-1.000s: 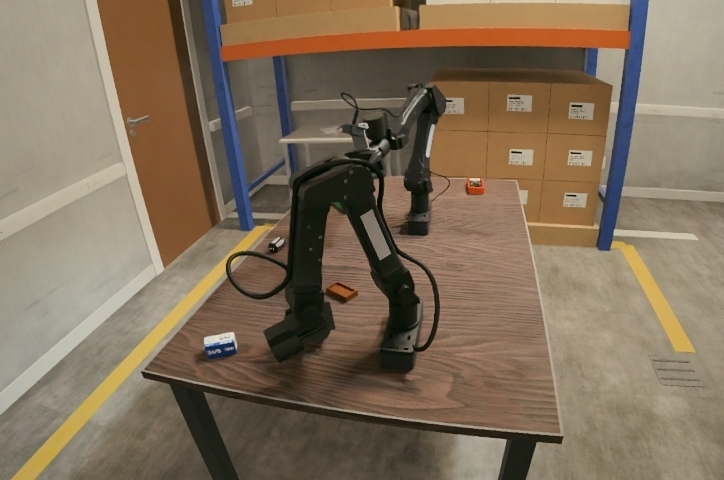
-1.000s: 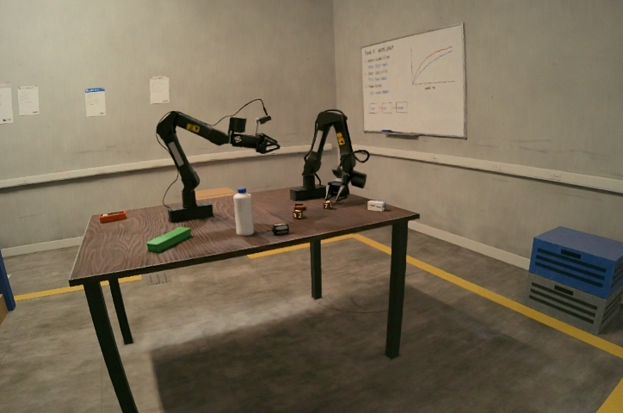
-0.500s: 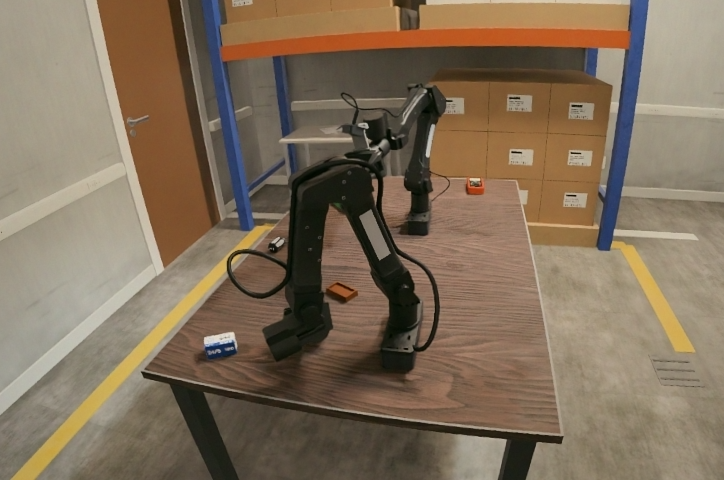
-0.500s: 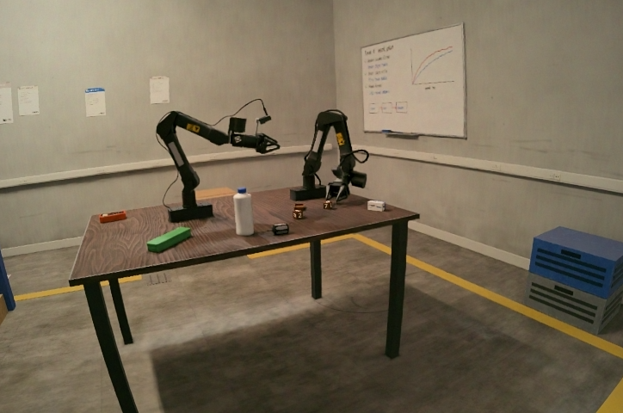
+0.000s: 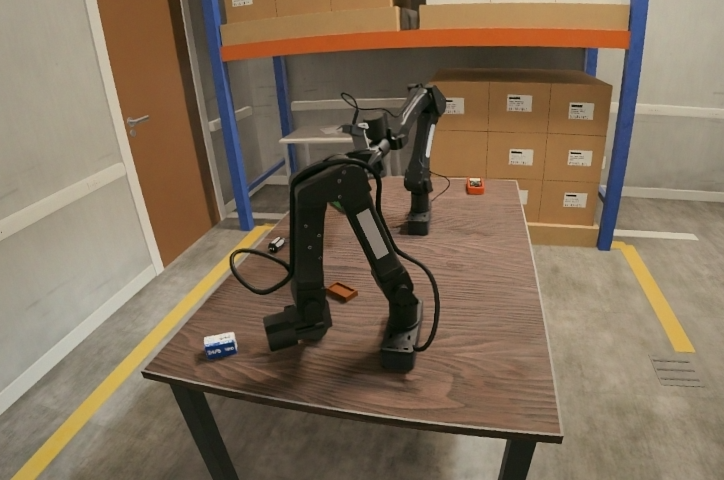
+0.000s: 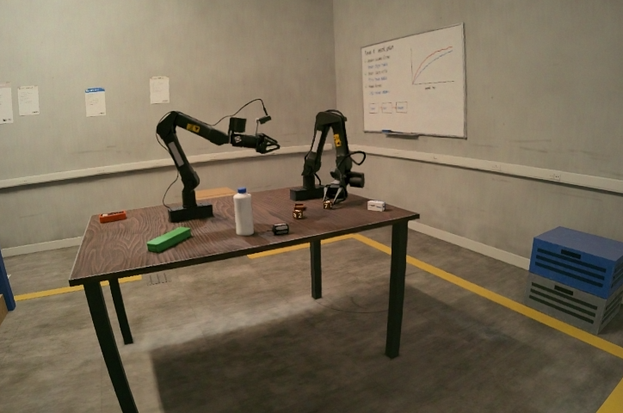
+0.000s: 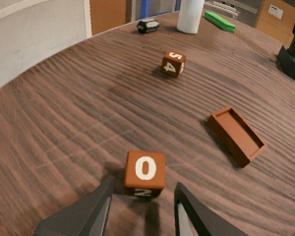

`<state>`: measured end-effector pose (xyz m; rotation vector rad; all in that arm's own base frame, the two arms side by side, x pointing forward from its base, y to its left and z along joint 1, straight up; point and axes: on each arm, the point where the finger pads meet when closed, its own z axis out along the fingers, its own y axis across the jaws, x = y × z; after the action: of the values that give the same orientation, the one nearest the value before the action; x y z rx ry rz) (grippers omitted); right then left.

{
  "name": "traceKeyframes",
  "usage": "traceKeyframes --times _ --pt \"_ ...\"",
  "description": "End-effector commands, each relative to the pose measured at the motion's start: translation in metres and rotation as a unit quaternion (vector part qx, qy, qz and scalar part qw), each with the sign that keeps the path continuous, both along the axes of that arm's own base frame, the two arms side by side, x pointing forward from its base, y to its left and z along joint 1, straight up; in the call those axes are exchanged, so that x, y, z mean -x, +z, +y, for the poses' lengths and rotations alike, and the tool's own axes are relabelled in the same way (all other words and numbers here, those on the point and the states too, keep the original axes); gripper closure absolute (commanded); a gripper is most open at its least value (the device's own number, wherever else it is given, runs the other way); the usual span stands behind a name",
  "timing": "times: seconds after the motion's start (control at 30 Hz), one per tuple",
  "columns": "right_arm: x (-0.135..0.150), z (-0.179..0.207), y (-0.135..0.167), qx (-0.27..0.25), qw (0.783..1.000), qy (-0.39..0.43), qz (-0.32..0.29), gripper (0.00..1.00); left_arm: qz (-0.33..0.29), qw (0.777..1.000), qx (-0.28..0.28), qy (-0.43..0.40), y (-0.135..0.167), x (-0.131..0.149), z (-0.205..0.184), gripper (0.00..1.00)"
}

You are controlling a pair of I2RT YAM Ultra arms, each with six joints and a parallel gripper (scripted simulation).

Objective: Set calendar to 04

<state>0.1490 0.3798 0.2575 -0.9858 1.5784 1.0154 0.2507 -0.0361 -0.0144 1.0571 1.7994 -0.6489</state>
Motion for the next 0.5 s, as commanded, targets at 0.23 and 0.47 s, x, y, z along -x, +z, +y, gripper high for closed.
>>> traceKeyframes --times 0.23,0.47 --pt "-0.002 0.004 0.023 -0.028 0.999 0.0 -0.015 0.0 0.001 1.0 0.012 0.01 -0.006 -0.005 -0.014 0.45" --pt "-0.002 0.004 0.023 -0.028 0.999 0.0 -0.015 0.0 0.001 1.0 0.012 0.01 -0.009 -0.008 -0.019 0.45"
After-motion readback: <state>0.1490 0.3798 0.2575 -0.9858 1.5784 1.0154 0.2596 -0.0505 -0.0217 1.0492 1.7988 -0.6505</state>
